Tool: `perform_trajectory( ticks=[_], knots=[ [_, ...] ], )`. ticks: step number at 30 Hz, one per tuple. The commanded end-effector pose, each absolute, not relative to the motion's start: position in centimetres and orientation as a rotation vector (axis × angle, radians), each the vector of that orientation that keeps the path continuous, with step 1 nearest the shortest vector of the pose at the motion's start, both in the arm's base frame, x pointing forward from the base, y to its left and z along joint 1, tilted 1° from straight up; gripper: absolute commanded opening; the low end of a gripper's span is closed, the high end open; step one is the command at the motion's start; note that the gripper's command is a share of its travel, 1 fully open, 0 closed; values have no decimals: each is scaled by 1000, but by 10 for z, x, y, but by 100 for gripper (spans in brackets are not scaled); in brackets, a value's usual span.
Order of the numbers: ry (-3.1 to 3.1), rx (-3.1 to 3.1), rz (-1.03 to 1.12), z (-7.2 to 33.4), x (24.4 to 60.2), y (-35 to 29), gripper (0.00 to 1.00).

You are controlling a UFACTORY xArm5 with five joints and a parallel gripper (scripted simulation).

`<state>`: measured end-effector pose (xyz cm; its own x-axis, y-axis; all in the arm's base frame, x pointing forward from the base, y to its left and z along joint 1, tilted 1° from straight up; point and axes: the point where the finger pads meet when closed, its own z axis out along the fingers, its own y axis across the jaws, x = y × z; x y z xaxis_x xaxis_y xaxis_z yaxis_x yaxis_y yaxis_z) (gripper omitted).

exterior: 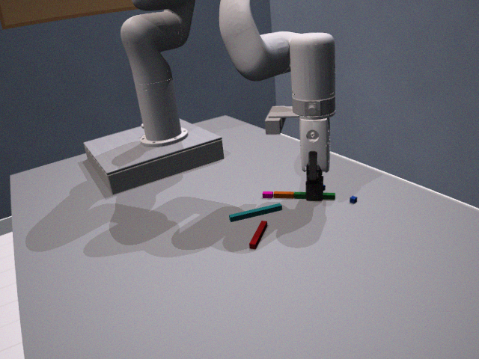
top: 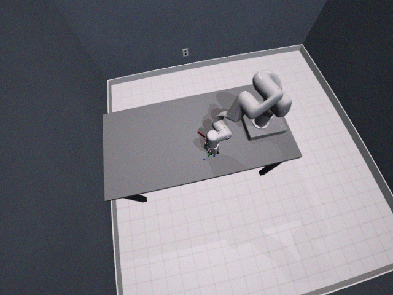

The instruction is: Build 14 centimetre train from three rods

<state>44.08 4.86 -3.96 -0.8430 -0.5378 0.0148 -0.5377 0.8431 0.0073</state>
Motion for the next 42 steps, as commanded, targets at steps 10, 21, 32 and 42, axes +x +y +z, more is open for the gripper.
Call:
perform_trajectory(
  ticks=[10, 21, 32, 42],
  knots=[
    [-3004, 876, -4, -38, 442, 49, 24],
    [-3004, 876, -3, -28, 442, 49, 24],
    [-3004, 876, -3, 17, 443, 49, 24],
    [-3004, 876, -3, 50, 443, 50, 24]
  ],
)
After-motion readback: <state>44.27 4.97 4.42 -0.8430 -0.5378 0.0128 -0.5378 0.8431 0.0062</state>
